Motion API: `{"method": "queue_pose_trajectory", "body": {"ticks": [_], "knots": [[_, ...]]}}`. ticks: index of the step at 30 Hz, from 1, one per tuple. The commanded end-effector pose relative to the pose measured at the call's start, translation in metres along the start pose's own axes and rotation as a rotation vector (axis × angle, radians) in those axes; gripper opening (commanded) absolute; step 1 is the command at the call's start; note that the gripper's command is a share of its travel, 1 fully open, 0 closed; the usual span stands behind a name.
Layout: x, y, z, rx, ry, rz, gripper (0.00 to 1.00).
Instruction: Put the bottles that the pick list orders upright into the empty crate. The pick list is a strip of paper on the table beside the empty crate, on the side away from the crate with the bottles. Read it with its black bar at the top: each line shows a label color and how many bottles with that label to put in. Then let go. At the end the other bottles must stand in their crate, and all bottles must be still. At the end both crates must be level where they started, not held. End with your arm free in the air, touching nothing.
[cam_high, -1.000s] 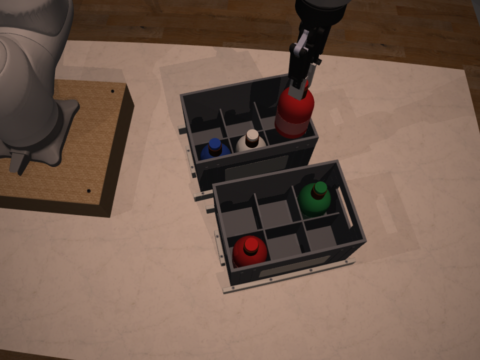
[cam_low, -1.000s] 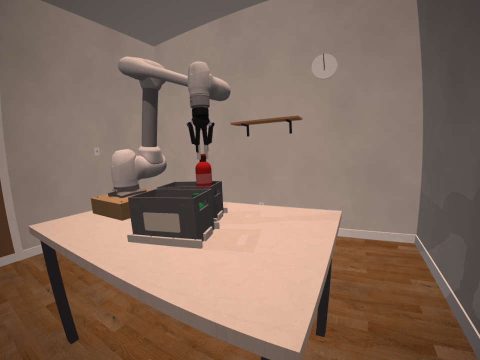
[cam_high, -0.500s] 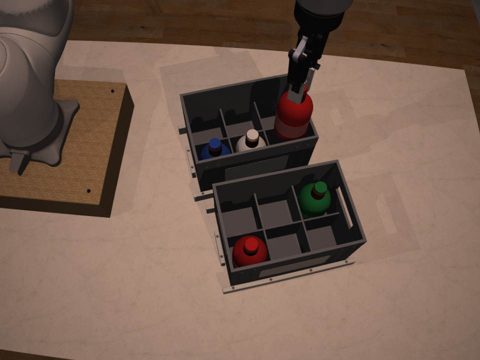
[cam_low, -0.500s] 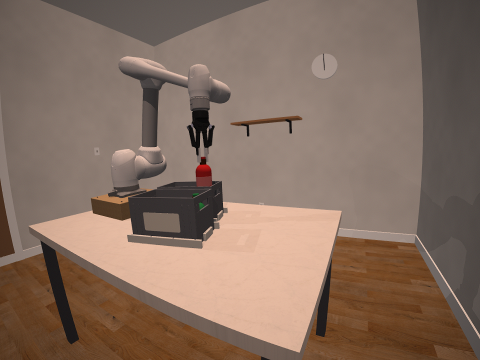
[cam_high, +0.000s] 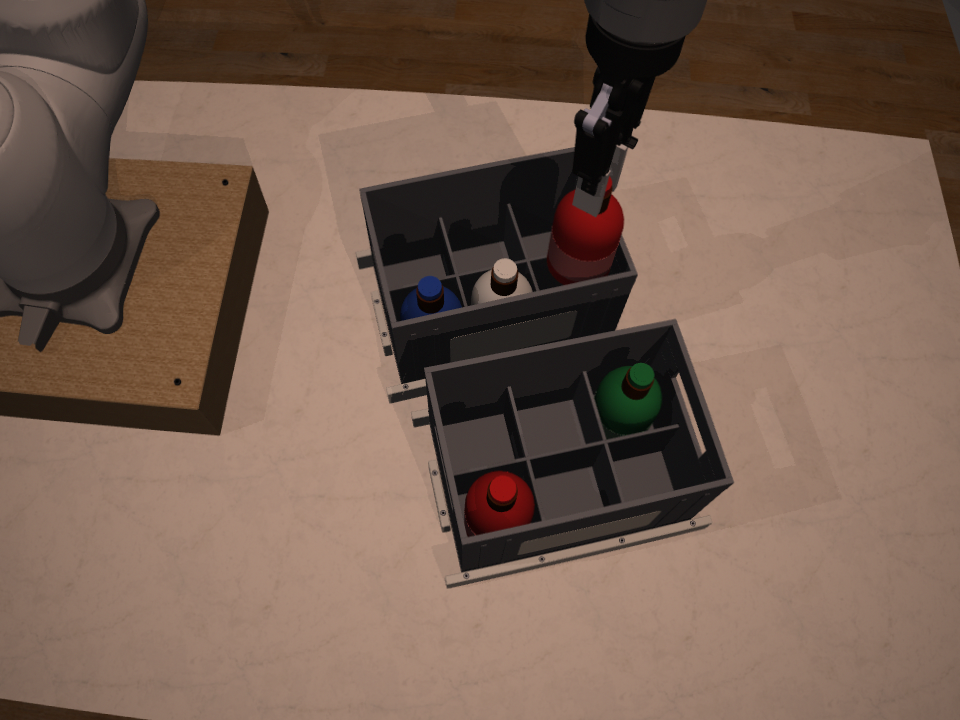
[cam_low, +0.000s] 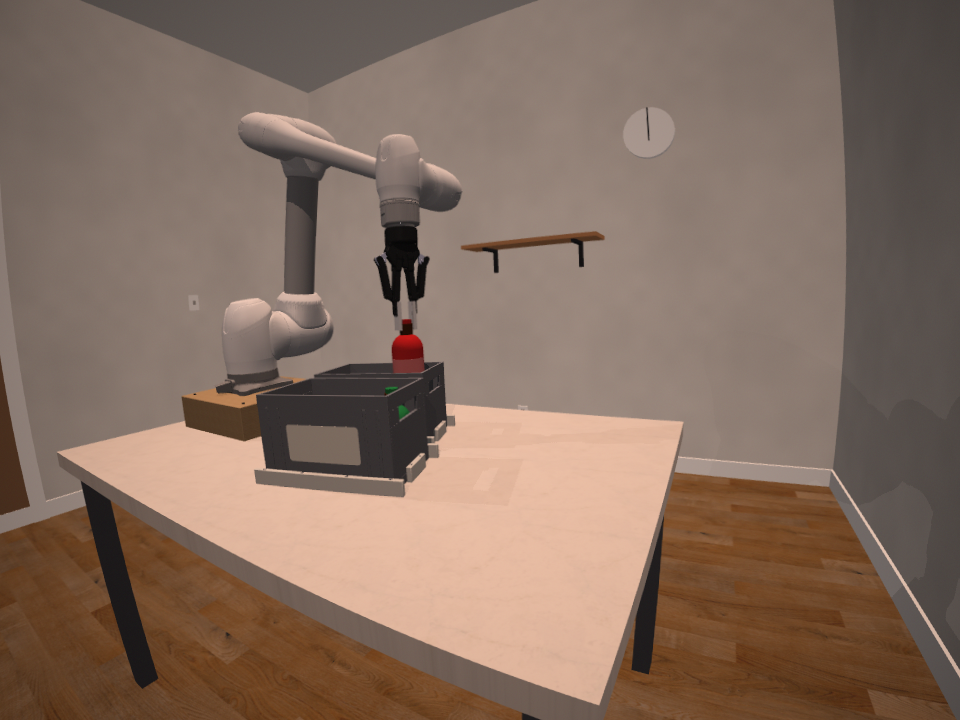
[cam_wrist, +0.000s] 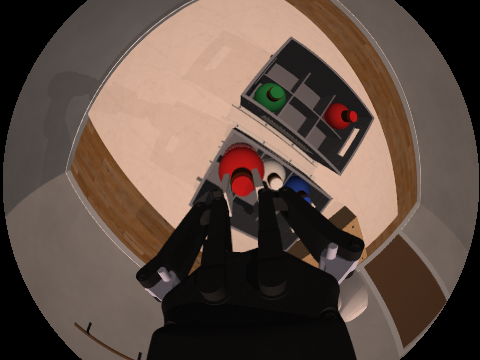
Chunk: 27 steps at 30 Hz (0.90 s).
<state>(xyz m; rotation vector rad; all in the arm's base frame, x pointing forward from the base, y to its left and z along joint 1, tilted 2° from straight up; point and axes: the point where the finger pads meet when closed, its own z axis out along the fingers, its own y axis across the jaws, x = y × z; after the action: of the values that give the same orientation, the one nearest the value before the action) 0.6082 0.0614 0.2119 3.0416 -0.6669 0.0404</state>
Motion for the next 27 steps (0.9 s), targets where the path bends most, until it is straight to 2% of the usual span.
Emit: {"method": "queue_pose_trajectory", "body": {"ticks": [1,27], "knots": [[0.000,0.000,0.002,0.000,0.000,0.000,0.00],[0.000,0.000,0.026,0.000,0.000,0.000,0.00]]}}
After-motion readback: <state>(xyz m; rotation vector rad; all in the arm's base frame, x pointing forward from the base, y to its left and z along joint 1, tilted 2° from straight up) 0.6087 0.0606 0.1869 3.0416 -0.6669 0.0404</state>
